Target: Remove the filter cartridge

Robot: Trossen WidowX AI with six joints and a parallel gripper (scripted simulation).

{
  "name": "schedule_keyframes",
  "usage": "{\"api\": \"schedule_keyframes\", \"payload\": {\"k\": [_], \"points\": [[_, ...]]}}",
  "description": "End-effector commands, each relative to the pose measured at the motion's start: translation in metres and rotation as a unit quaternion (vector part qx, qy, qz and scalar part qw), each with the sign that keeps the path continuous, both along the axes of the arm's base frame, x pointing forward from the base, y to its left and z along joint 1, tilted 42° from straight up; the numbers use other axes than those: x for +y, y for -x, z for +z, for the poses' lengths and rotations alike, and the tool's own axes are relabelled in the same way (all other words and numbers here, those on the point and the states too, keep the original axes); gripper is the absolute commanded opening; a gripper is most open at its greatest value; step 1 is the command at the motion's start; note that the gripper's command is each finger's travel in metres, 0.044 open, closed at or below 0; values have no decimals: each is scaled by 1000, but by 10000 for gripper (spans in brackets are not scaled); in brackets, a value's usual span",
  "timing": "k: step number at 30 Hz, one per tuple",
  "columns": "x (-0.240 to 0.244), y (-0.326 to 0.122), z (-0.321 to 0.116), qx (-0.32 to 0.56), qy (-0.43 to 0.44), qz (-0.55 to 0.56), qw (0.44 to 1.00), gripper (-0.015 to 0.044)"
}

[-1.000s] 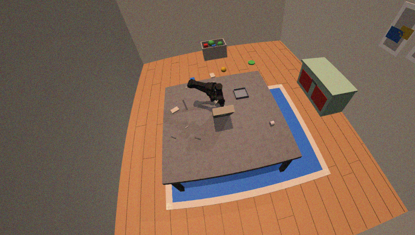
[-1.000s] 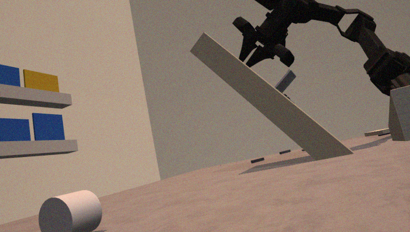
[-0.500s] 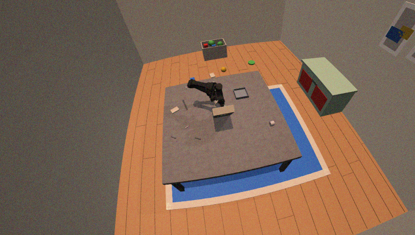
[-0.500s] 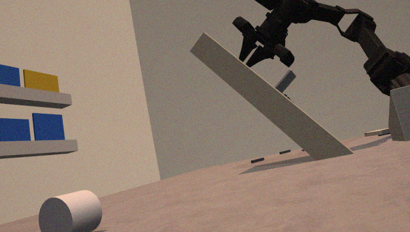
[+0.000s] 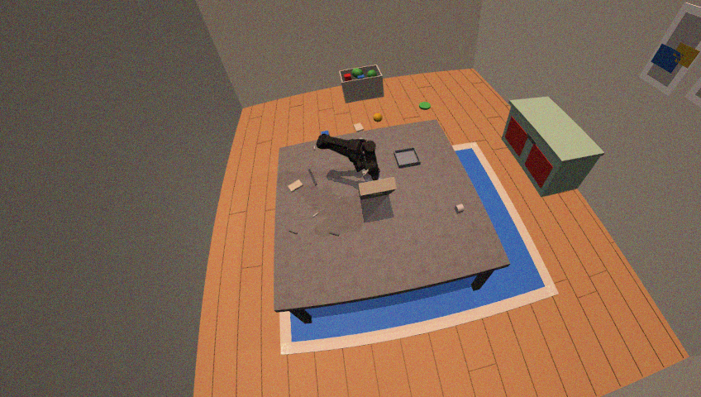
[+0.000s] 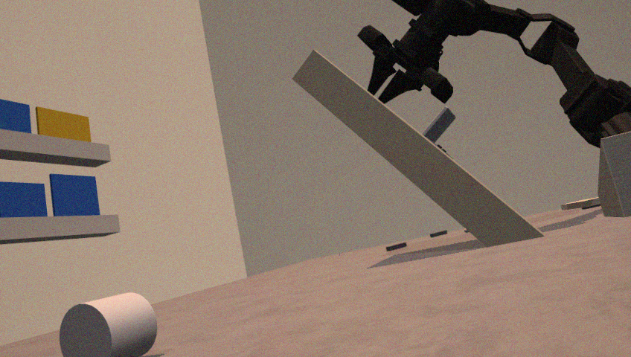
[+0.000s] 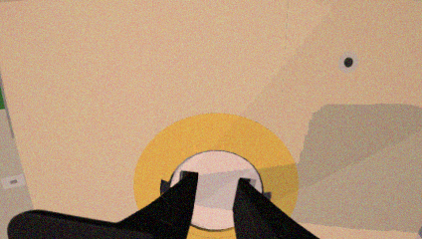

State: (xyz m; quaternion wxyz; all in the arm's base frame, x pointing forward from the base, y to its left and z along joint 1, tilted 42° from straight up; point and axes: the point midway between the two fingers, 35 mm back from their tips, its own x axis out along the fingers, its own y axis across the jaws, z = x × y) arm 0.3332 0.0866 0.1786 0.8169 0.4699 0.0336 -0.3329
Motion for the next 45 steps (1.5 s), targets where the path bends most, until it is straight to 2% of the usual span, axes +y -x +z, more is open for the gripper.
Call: {"api": "schedule_keyframes", "payload": {"k": [1, 25, 45], "points": [[-4, -6, -1, 0, -9, -4, 1000, 0], [-4, -6, -1, 0, -9, -4, 1000, 0], [36, 54, 26, 3, -9, -4, 1000, 0]]}}
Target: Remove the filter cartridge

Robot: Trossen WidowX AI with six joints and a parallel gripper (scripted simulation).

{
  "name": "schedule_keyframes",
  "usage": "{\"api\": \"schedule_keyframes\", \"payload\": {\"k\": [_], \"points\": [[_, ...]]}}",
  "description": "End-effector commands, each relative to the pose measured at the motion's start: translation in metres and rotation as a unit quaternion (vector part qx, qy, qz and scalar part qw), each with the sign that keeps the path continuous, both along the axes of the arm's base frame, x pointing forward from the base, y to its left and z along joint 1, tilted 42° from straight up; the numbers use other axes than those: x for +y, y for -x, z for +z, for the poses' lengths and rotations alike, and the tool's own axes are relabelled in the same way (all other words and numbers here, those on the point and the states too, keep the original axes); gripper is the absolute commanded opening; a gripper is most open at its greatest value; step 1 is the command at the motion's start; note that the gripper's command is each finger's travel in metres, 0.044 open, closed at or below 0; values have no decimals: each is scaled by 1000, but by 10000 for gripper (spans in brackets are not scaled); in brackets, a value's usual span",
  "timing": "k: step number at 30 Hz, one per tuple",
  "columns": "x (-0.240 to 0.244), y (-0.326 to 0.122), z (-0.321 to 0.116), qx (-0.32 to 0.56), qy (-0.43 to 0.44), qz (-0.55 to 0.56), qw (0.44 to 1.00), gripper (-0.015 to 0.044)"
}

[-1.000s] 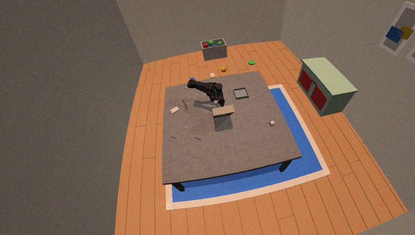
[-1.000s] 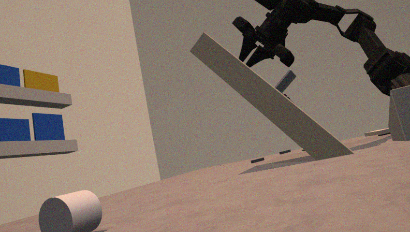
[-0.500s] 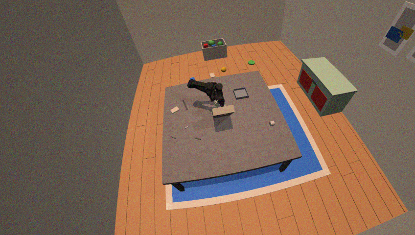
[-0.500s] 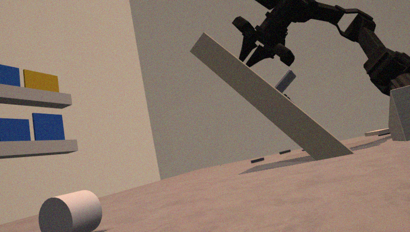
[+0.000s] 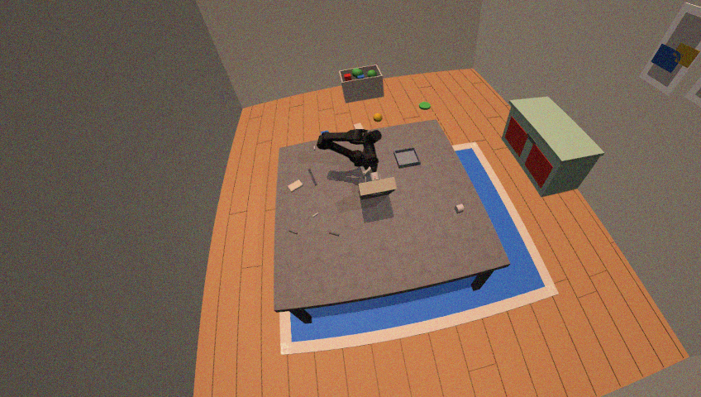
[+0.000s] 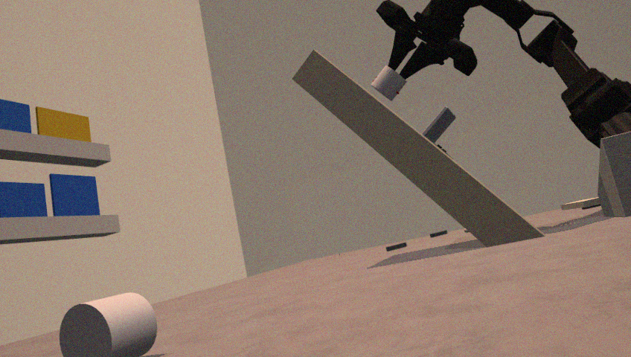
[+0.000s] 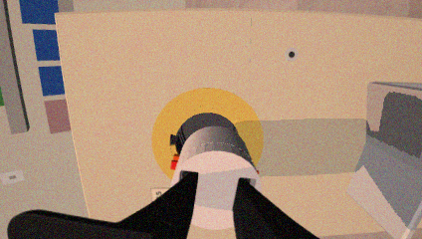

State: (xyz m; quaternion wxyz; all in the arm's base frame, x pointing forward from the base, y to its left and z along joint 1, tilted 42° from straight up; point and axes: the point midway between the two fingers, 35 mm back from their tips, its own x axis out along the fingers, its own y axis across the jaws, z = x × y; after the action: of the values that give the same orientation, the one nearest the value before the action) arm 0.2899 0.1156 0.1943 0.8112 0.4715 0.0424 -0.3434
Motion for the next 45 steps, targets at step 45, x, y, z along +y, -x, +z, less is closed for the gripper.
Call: {"api": "schedule_keyframes", "payload": {"k": [45], "points": [[-27, 48, -39, -1, 1, 2, 1000, 108]]}}
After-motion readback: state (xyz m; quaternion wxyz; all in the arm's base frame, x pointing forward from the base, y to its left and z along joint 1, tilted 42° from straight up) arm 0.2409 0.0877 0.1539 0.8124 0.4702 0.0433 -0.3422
